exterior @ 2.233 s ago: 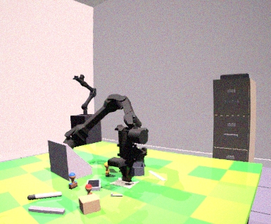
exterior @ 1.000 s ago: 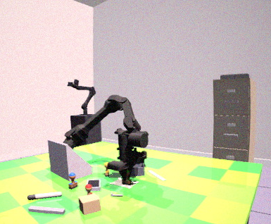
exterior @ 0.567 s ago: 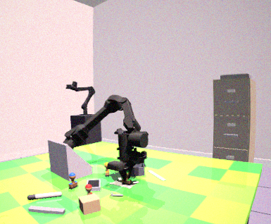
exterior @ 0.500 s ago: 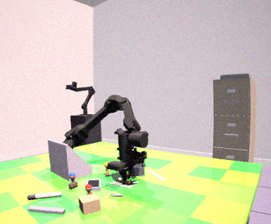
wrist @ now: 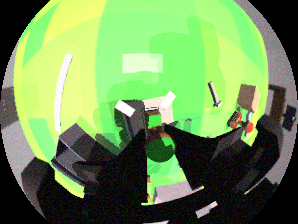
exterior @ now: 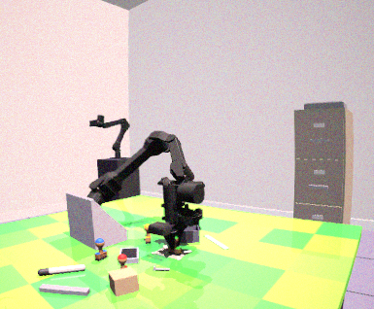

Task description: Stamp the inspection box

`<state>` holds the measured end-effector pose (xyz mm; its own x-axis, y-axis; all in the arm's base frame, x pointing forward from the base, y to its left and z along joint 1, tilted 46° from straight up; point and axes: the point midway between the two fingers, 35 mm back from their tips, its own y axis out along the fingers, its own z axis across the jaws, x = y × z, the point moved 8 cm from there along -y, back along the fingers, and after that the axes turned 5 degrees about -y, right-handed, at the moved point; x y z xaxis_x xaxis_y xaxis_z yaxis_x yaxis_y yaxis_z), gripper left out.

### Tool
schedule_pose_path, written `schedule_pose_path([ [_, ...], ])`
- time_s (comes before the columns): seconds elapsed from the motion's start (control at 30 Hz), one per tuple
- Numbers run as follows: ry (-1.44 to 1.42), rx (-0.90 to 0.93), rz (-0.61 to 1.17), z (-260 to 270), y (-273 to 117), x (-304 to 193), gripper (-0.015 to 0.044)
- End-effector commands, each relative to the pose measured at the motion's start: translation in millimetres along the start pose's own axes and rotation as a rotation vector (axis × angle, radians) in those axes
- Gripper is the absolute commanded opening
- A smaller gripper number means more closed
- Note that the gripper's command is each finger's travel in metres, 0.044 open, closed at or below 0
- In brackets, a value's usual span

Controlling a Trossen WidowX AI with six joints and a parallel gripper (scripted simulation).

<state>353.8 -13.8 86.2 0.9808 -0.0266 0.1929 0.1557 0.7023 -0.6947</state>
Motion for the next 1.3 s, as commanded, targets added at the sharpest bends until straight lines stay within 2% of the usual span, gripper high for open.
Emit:
schedule_pose_path([
  [0.0,0.0,0.004,-0.001,0.6,1.5,0.3,0.0],
  [1.27,0.0,0.003,0.0,0.5,-5.7,0.4,0.0],
])
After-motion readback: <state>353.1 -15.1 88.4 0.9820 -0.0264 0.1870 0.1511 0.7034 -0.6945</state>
